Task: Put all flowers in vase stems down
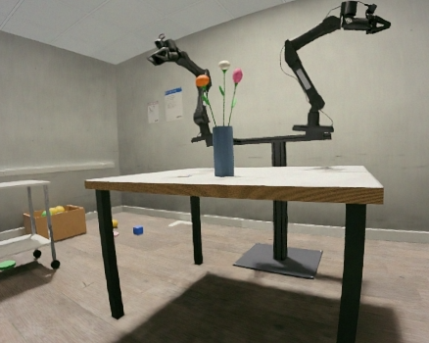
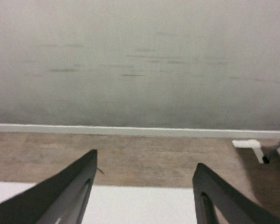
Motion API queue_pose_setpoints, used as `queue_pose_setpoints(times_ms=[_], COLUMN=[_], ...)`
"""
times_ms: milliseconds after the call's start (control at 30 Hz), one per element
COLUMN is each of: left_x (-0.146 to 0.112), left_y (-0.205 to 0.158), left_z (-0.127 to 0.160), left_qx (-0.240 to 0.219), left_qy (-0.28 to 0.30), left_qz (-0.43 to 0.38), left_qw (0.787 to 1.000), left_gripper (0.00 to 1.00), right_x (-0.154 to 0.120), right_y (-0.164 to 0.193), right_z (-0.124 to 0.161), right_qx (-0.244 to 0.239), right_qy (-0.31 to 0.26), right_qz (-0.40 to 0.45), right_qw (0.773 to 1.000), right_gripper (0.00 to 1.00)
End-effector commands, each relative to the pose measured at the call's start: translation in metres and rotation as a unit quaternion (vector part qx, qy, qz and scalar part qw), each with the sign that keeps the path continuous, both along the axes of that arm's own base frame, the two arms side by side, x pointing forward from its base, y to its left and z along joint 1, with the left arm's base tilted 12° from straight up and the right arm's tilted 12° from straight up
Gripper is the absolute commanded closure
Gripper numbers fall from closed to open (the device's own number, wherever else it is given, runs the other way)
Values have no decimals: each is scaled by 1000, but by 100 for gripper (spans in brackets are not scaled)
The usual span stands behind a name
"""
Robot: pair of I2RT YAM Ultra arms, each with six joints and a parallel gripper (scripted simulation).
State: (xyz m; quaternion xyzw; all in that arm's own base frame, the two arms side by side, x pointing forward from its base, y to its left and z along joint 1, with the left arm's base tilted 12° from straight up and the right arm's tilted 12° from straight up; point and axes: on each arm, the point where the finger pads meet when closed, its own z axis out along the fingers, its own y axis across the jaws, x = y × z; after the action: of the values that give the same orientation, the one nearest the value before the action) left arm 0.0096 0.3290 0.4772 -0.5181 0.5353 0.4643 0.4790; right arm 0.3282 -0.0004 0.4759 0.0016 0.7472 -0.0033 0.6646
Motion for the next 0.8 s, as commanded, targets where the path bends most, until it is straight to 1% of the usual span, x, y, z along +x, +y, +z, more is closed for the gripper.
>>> queue_pose_setpoints(times_ms=[0, 100, 133, 267, 367, 467, 600, 700, 767], left_x=[-2, -1, -1, -1, -1, -1, -1, -1, -1], left_y=[11, 31, 36, 41, 49, 47, 54, 56, 54], left_z=[9, -16, -24, -40, -56, -56, -71, -76, -74], left_qx=[53, 43, 40, 49, 46, 51, 46, 46, 52], left_qy=[-4, -4, -4, -4, -4, -4, -4, -4, -4], left_qz=[2, 2, 2, 2, 2, 2, 2, 2, 2], left_qw=[999, 999, 999, 999, 999, 999, 999, 999, 999], left_gripper=[70, 70, 70, 70, 70, 70, 70, 70, 70], right_x=[14, 33, 35, 40, 48, 47, 53, 56, 54], right_y=[1, 0, 0, 0, 0, 0, 0, 0, 0], right_z=[9, -16, -21, -36, -52, -50, -68, -72, -69], right_qx=[4, 4, 4, 4, 4, 4, 4, 4, 4], right_qy=[-55, -45, -46, -56, -52, -59, -52, -53, -59], right_qz=[4, 4, 4, 4, 4, 4, 4, 4, 4], right_qw=[998, 999, 999, 998, 999, 998, 999, 999, 998], right_gripper=[40, 40, 40, 40, 40, 40, 40, 40, 40])
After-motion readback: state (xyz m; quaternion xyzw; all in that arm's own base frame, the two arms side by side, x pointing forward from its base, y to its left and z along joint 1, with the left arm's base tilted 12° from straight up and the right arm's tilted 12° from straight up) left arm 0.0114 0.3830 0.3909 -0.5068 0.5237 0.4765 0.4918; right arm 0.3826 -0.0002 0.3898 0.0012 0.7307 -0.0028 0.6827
